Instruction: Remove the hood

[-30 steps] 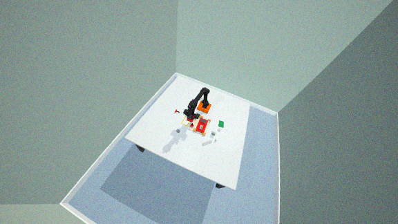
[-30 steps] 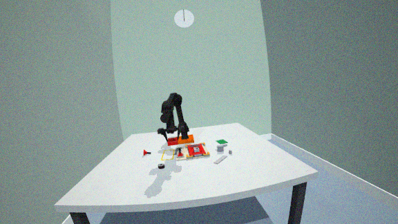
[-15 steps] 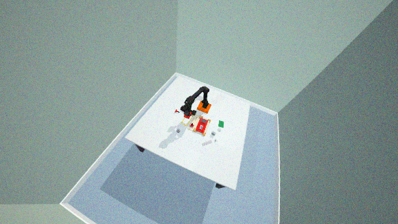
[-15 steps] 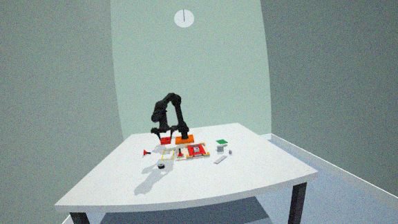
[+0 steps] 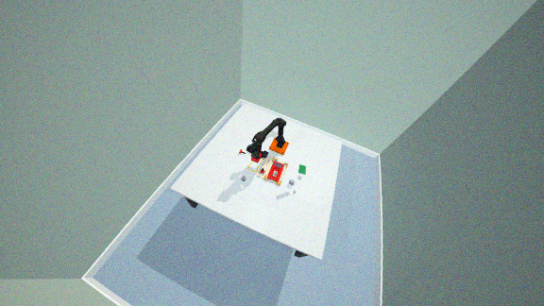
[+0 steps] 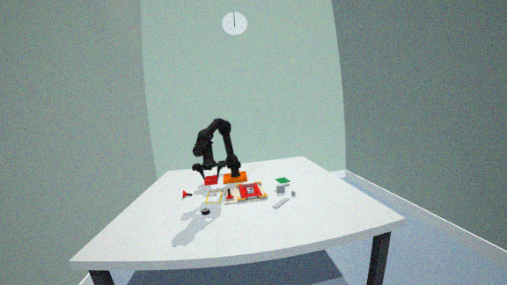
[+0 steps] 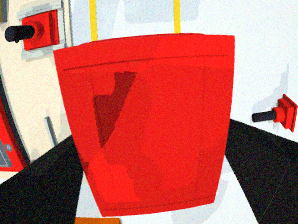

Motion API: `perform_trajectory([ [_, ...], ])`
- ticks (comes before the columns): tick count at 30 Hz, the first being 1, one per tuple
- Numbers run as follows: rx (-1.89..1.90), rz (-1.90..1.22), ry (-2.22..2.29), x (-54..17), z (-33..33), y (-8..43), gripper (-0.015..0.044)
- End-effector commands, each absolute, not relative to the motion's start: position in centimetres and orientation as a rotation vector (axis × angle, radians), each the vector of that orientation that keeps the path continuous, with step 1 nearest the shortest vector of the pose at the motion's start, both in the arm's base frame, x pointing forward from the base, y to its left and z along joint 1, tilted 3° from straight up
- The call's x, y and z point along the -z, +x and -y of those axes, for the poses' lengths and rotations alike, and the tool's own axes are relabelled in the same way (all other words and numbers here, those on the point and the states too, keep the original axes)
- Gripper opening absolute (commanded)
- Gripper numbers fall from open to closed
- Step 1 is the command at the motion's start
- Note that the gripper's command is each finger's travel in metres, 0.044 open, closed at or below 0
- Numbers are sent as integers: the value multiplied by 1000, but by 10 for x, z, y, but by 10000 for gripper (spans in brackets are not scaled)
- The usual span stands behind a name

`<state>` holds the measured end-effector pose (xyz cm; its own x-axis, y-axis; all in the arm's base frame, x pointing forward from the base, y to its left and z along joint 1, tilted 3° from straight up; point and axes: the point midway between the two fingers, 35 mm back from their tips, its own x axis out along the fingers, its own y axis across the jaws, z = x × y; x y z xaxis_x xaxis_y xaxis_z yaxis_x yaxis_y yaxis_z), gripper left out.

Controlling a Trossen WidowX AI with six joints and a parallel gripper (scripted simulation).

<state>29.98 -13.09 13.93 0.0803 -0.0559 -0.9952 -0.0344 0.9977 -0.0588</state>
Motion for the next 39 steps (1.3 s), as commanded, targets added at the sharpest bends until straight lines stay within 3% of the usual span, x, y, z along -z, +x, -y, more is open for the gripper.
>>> perform_trajectory([
  [1, 6, -1498, -69, -134, 130, 299, 0],
  [39, 6, -1498, -70, -103, 132, 302, 0],
])
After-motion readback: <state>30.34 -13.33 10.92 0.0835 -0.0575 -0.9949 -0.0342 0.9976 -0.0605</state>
